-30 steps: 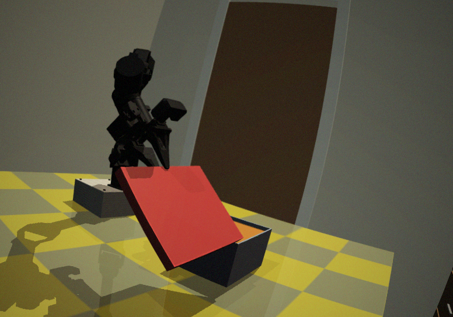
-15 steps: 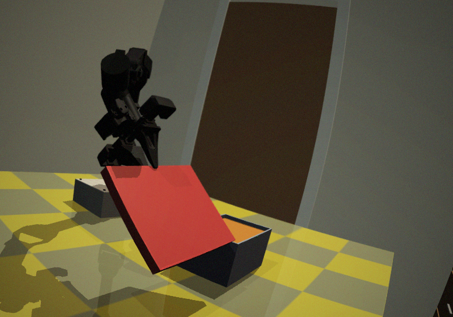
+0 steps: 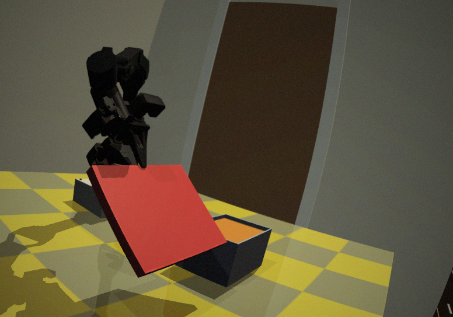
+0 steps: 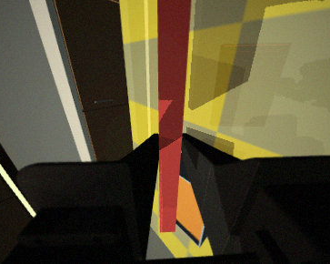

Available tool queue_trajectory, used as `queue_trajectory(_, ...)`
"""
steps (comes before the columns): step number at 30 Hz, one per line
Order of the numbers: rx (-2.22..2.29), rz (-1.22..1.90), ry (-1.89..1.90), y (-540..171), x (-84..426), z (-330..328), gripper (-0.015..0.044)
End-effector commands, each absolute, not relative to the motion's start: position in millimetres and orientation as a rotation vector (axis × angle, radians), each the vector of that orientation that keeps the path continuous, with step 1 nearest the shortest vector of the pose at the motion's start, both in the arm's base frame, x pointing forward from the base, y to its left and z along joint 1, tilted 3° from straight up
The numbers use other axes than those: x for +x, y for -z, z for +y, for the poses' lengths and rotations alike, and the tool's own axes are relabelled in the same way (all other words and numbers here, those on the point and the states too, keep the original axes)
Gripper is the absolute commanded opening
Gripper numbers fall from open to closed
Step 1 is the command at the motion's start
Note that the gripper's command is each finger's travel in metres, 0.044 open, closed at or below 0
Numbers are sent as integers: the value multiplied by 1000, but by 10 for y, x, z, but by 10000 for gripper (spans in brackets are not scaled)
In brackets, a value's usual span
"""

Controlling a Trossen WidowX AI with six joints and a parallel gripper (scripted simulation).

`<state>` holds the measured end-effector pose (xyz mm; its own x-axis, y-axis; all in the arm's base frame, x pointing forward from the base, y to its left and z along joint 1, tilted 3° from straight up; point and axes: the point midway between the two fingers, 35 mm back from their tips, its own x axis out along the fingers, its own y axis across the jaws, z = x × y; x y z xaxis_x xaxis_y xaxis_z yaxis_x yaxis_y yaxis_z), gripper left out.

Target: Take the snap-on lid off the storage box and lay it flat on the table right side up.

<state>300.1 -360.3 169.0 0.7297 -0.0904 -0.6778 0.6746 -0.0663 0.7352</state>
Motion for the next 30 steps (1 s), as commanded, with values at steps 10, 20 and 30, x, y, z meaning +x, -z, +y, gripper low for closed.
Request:
queue_trajectory(10,1508,489,654,-1707,3007,-3616,0)
queue_trajectory(20,1508,489,654,-1570,2994,-3609,0)
queue_trajectory(30,1508,489,654,-1490,2991,-3610,0)
